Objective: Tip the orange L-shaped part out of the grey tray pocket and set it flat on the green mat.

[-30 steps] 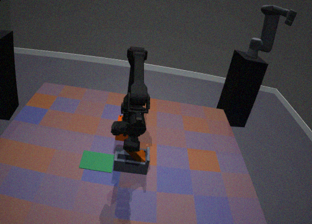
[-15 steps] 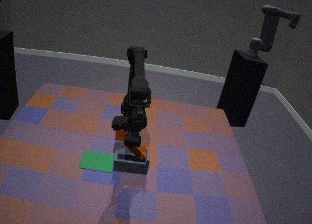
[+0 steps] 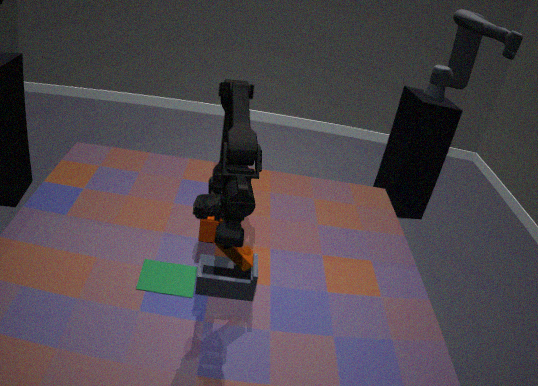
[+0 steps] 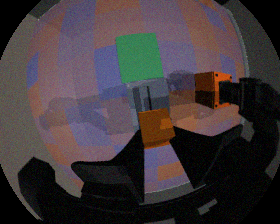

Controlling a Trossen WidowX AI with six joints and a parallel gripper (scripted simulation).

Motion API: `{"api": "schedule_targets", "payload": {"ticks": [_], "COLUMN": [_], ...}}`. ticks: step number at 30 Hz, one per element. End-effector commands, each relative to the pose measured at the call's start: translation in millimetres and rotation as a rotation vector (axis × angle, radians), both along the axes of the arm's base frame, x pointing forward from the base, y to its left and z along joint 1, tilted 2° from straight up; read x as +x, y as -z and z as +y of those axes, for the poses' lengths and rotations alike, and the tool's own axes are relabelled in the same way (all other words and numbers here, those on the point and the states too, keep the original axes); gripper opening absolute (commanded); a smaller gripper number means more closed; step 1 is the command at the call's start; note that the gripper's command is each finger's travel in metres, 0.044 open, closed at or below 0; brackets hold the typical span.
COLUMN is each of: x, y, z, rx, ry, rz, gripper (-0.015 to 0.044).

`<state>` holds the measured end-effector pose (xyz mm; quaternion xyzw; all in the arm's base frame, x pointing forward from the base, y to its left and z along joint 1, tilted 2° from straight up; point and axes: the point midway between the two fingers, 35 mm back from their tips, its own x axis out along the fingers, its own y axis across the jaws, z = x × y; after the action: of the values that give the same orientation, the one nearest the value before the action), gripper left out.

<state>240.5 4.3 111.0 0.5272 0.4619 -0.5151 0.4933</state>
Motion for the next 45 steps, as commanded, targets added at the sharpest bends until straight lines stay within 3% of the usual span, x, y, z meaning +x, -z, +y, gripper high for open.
{"api": "schedule_targets", "payload": {"ticks": [1, 45], "x": [1.2, -26.8], "y": [-3.7, -2.3], "z": [-1.1, -157.4], "rx": [0.005, -0.010], "ry": [0.003, 0.003], "rz": [-0.007, -0.004], "gripper": [0.0000, 0.0000]}}
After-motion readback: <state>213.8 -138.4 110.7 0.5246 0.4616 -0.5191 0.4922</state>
